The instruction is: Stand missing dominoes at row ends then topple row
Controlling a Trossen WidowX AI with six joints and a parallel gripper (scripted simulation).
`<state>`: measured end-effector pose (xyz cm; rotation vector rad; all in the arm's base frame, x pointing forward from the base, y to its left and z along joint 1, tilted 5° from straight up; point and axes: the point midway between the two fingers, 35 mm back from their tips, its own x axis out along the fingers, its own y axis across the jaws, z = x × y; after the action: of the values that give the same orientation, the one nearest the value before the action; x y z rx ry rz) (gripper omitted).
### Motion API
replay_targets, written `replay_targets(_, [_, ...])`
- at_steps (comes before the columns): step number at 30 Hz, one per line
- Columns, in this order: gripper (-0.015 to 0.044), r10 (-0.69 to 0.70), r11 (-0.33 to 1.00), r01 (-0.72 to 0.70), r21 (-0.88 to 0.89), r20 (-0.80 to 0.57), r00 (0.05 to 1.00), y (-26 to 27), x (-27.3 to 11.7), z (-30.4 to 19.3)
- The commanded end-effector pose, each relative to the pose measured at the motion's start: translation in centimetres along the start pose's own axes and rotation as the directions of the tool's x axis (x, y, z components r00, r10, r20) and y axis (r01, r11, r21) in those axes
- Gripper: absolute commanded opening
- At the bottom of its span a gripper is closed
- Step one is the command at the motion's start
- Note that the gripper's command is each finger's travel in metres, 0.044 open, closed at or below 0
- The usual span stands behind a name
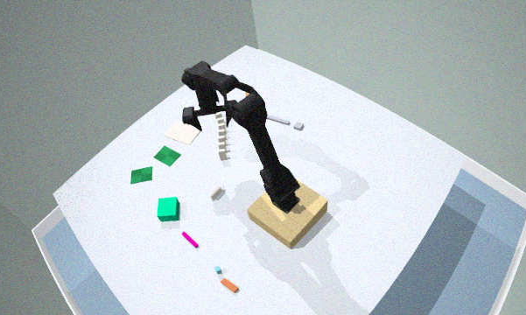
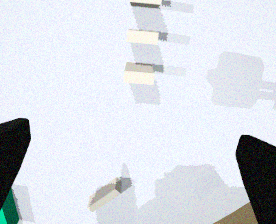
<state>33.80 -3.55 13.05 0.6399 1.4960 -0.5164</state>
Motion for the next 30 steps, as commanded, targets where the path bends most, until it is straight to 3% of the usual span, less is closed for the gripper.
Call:
replay_targets(1, [0.044, -0.012, 0.999, 0.013, 0.035, -0.017, 1.0, 0.2, 0.5, -0.8])
replay_targets(7, [0.044, -0.01, 0.931, 0.017, 0.365, -0.021, 1.0, 1.8, 3.7, -7.5])
replay_targets(13, [0.044, -0.008, 0.756, 0.024, 0.654, -0.028, 1.0, 1.3, 7.1, -14.2])
replay_targets(23, [0.044, -0.008, 0.732, 0.025, 0.681, -0.028, 1.0, 1.1, 7.6, -14.9])
replay_targets(30, [0.044, -0.008, 0.732, 0.025, 0.681, -0.029, 1.0, 1.1, 13.4, -15.0])
